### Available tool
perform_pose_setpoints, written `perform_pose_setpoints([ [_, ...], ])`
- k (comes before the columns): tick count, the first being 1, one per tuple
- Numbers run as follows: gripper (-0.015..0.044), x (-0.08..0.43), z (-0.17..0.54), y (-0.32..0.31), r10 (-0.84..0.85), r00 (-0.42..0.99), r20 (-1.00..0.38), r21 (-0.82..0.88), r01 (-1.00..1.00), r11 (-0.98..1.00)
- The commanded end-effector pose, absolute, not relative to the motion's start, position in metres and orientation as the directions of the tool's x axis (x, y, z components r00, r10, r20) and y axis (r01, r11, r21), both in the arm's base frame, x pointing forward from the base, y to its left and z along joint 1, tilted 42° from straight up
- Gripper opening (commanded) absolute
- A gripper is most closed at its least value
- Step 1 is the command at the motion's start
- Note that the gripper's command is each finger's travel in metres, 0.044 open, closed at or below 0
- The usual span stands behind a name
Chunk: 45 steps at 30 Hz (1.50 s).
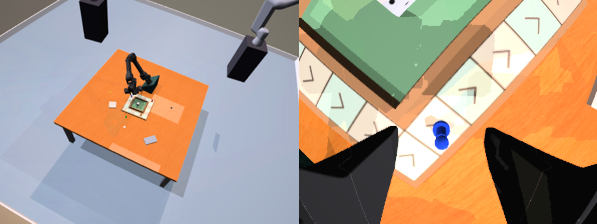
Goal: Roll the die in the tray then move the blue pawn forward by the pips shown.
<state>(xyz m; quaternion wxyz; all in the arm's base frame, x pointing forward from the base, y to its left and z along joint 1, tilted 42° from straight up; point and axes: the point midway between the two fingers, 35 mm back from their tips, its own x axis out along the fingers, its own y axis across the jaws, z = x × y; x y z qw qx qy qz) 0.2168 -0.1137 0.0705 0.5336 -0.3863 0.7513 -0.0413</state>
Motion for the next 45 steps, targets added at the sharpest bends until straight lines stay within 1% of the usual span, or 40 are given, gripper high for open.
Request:
perform_pose_setpoints([
  [1, 0.02, 0.19, 0.079, -0.132, -0.649, -0.145, -0.746, -0.592, -0.301, 0.748],
  [11, 0.02, 0.191, 0.077, -0.132, -0.649, -0.145, -0.746, -0.592, -0.301, 0.748],
  [45, 0.02, 0.182, 0.036, -0.167, -0.652, -0.146, -0.744, -0.594, -0.301, 0.746],
])
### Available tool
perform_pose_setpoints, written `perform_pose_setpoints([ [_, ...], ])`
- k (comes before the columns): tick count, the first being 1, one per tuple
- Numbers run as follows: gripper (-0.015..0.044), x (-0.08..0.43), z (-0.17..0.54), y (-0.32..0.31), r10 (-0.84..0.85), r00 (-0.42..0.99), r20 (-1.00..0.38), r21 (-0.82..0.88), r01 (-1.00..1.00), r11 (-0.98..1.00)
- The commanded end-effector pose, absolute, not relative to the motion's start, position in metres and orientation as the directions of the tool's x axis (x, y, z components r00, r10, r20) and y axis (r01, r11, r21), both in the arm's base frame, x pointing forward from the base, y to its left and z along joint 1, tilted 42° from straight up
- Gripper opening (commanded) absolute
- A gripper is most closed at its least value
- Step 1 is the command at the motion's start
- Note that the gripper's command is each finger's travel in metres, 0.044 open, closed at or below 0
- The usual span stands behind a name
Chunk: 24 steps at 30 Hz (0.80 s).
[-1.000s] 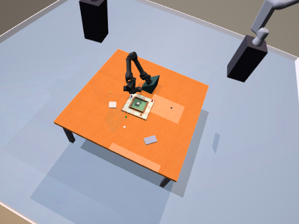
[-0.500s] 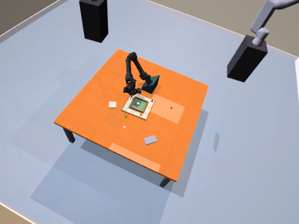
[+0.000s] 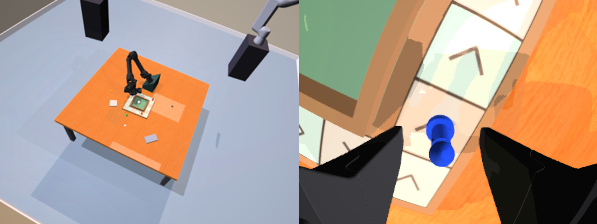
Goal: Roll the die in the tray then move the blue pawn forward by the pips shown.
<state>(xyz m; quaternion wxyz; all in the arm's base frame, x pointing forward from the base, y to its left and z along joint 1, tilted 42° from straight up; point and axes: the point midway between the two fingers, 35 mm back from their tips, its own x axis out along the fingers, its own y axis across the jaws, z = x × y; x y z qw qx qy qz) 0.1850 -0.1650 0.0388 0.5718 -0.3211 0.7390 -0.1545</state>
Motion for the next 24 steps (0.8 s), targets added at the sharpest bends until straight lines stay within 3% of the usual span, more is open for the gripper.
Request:
perform_pose_setpoints([
  [1, 0.0174, 0.182, 0.036, -0.167, -0.652, -0.146, -0.744, -0.594, -0.301, 0.746],
  [6, 0.0043, 0.182, 0.036, -0.167, -0.652, -0.146, -0.744, -0.594, -0.301, 0.746],
  [13, 0.0, 0.182, 0.036, -0.167, -0.652, -0.146, -0.744, -0.594, -0.301, 0.746],
  [24, 0.0, 0.198, 0.069, -0.137, -0.64, -0.141, -0.756, -0.583, -0.3, 0.755],
])
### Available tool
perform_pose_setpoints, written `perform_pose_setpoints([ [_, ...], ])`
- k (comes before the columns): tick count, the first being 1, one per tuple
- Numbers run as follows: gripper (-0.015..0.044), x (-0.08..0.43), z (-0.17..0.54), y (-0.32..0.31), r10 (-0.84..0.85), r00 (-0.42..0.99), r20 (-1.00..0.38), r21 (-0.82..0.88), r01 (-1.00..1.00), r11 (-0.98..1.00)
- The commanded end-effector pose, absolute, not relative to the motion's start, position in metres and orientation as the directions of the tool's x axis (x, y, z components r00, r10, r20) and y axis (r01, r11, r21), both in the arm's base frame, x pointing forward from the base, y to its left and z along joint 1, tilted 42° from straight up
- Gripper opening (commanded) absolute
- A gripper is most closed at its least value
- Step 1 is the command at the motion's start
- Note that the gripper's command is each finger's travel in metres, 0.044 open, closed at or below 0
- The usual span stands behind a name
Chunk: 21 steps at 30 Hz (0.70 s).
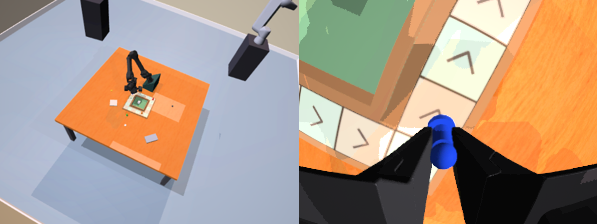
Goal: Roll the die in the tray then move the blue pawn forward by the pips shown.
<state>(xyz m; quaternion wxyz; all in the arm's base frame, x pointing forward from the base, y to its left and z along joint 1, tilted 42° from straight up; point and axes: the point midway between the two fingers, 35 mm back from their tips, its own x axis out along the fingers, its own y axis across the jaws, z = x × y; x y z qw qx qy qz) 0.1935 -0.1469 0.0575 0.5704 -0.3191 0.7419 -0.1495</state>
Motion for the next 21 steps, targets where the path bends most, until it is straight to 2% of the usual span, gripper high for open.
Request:
perform_pose_setpoints([
  [1, 0.0, 0.2, 0.073, -0.133, -0.639, -0.141, -0.756, -0.583, -0.3, 0.756],
  [13, 0.0, 0.201, 0.129, -0.089, -0.646, -0.146, -0.75, -0.588, -0.301, 0.751],
  [21, 0.0, 0.209, 0.13, -0.088, -0.648, -0.145, -0.748, -0.588, -0.307, 0.748],
])
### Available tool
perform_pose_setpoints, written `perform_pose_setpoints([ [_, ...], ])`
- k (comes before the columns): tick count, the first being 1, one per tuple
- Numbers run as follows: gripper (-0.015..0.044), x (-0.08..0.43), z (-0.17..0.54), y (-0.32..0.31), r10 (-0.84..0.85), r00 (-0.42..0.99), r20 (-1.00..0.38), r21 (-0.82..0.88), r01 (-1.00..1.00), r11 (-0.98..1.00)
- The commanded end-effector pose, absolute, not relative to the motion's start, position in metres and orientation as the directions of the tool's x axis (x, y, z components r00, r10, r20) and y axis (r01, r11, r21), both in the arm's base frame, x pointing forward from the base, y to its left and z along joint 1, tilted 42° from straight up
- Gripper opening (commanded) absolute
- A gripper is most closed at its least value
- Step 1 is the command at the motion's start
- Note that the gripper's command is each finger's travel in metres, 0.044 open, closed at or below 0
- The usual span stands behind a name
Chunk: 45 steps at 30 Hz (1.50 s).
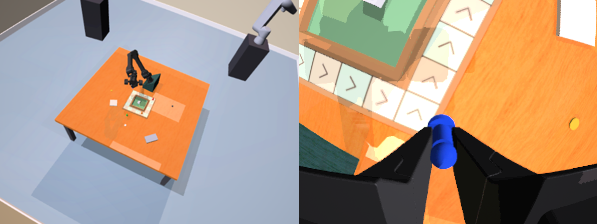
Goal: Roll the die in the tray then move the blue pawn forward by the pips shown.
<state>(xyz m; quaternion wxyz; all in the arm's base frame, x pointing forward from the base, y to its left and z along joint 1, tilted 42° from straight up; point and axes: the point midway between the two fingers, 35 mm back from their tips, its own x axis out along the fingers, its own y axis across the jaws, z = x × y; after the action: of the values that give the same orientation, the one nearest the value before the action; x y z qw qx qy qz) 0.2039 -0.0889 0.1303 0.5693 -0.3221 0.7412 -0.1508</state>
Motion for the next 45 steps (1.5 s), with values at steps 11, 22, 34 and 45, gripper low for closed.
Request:
perform_pose_setpoints([
  [11, 0.0, 0.255, 0.115, -0.096, -0.65, -0.141, -0.747, -0.588, -0.315, 0.745],
  [22, 0.0, 0.302, 0.093, -0.106, -0.649, -0.138, -0.748, -0.59, -0.307, 0.746],
  [34, 0.0, 0.347, 0.06, -0.12, -0.647, -0.138, -0.75, -0.592, -0.299, 0.749],
  [45, 0.0, 0.371, 0.036, -0.131, -0.649, -0.136, -0.748, -0.595, -0.294, 0.748],
])
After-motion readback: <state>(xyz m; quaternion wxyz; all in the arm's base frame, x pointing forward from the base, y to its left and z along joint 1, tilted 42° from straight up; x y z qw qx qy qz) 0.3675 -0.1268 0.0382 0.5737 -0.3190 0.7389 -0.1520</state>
